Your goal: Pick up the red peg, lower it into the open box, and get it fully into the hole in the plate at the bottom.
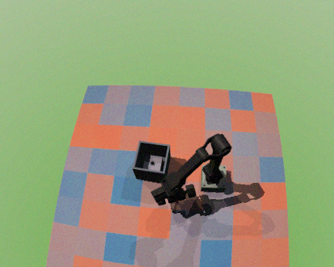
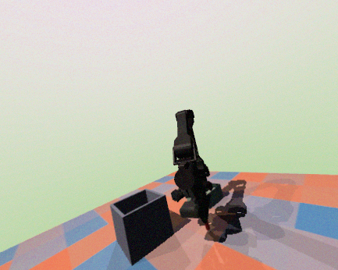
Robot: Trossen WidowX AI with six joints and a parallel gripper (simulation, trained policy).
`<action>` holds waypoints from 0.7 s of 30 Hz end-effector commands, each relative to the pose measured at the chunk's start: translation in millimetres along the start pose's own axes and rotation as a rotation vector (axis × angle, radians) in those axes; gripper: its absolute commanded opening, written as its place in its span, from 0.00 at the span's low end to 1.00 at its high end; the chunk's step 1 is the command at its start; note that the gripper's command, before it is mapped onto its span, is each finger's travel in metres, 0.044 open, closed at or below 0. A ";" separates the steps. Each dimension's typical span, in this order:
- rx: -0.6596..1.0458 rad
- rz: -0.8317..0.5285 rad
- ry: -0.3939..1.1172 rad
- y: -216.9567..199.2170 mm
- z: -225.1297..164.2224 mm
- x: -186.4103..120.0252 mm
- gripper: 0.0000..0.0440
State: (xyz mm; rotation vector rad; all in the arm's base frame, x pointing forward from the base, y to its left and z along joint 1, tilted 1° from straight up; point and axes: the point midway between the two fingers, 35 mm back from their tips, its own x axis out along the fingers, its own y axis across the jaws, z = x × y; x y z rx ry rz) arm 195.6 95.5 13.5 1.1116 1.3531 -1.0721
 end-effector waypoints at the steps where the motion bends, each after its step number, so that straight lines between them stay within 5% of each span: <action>1: 0.012 0.042 0.014 7.1 -0.7 -11.8 0.00; 21: -0.001 0.245 0.027 35.1 12.0 -90.8 0.00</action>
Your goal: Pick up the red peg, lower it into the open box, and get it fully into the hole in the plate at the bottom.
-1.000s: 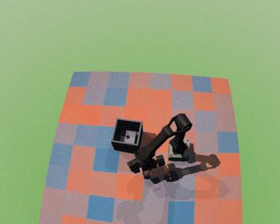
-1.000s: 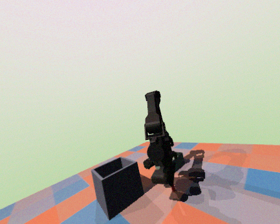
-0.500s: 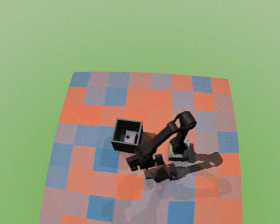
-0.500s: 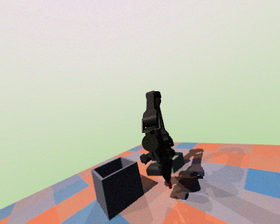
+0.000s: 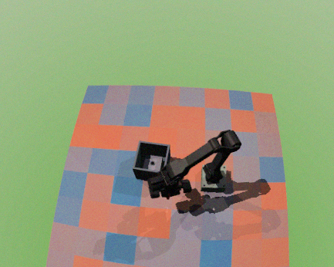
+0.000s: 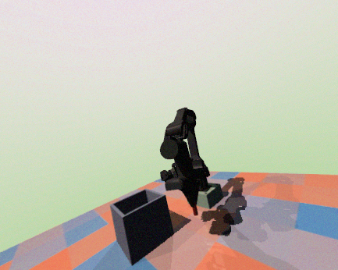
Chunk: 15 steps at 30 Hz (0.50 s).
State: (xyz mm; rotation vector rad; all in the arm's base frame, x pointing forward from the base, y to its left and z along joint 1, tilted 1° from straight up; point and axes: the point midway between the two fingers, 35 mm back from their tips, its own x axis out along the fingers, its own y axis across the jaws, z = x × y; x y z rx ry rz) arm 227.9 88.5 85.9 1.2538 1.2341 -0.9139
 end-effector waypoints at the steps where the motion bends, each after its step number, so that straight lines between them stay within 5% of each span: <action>1: -0.017 0.049 -0.012 11.5 5.6 -19.5 0.00; 15: -0.034 0.108 -0.094 26.7 44.3 -73.2 0.00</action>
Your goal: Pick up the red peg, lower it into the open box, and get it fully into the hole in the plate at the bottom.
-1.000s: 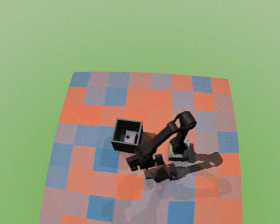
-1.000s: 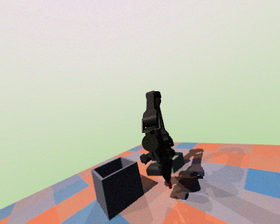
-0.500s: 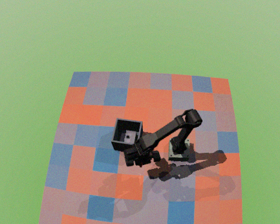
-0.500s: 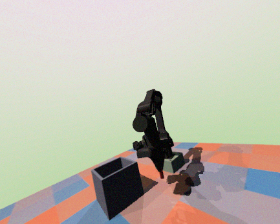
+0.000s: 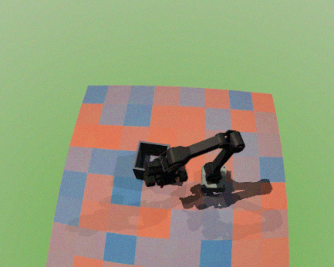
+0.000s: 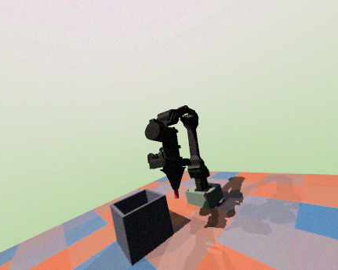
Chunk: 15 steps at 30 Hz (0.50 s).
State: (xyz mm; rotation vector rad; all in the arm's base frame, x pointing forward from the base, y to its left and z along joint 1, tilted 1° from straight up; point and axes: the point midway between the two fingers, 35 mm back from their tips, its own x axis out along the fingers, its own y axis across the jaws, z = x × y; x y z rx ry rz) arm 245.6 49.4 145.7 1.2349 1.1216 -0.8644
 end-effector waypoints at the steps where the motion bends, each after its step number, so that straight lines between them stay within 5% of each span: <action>1: -0.006 0.017 -0.030 5.7 13.6 -13.3 0.00; 15: 0.012 -0.014 -0.102 5.4 58.0 -22.1 0.00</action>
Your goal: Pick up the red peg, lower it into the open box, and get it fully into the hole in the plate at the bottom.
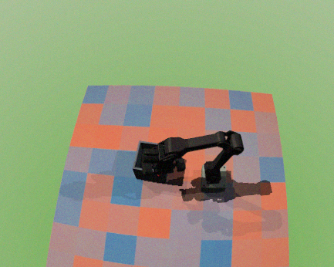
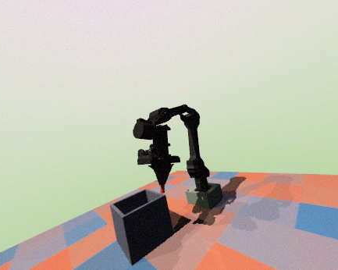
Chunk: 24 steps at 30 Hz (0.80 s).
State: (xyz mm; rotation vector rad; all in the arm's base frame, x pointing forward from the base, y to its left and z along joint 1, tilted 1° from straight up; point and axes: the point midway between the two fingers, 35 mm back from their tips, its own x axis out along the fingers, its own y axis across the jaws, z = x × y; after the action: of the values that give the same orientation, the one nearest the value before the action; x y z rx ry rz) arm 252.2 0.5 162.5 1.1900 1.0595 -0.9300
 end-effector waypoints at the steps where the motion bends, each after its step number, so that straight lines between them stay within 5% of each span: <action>1: 0.000 -0.002 -0.019 2.6 12.3 -3.1 0.00; 24: 0.019 -0.065 -0.040 4.8 66.9 13.2 0.00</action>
State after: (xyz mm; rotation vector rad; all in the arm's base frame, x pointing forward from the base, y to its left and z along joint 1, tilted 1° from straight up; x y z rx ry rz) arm 264.4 -58.7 153.3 1.1531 1.0698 -1.0204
